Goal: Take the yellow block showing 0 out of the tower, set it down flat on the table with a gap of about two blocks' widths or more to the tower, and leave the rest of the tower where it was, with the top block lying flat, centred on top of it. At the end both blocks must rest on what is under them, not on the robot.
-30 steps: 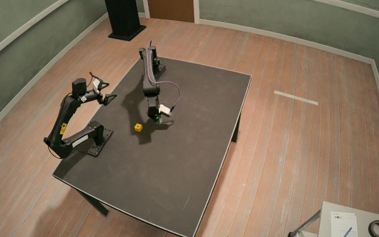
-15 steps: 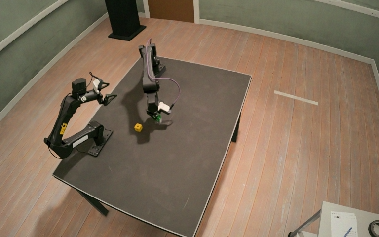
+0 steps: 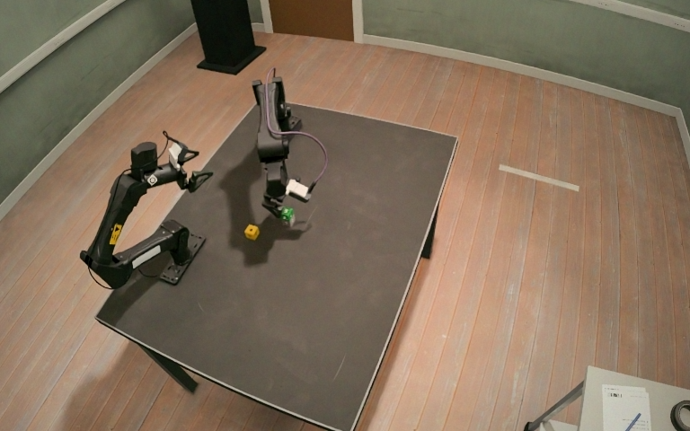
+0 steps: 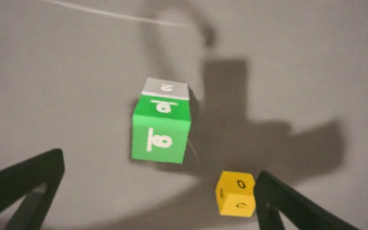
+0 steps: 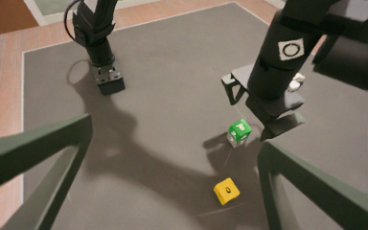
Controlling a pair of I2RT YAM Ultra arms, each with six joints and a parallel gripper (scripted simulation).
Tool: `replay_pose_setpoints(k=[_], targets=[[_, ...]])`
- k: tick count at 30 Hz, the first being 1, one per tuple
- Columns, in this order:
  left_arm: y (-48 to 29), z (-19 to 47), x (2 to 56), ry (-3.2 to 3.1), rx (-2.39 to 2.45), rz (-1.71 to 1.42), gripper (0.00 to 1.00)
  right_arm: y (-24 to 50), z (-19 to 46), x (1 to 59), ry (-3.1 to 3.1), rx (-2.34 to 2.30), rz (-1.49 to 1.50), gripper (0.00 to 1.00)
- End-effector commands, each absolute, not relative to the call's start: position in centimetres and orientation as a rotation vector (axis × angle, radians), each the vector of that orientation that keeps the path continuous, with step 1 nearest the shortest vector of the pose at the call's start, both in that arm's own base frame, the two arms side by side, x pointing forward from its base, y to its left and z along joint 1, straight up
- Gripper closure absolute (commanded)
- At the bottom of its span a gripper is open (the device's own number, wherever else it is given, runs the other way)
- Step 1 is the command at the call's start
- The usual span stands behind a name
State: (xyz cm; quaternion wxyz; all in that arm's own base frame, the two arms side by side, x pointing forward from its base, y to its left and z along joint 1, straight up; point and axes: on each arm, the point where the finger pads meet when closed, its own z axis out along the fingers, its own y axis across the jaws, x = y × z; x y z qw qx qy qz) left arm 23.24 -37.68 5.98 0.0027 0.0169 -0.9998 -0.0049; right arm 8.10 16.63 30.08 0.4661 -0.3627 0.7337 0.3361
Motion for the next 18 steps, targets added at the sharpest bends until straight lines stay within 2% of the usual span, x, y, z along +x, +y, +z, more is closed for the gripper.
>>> replay_pose_setpoints(k=[1,10,18], targets=[[-37.4,7.6,23.2,-3.125,0.072,-0.053,0.00,16.1,31.0,8.0,1.767,-0.857,0.858,0.00],[-36.0,9.5,26.0,-3.299,0.042,-0.027,0.00,18.8,31.4,8.4,1.785,-0.892,0.838,0.00],[-28.8,14.7,28.6,-3.567,0.005,-0.109,0.00,23.8,27.5,13.5,1.994,-0.885,0.636,0.00]])
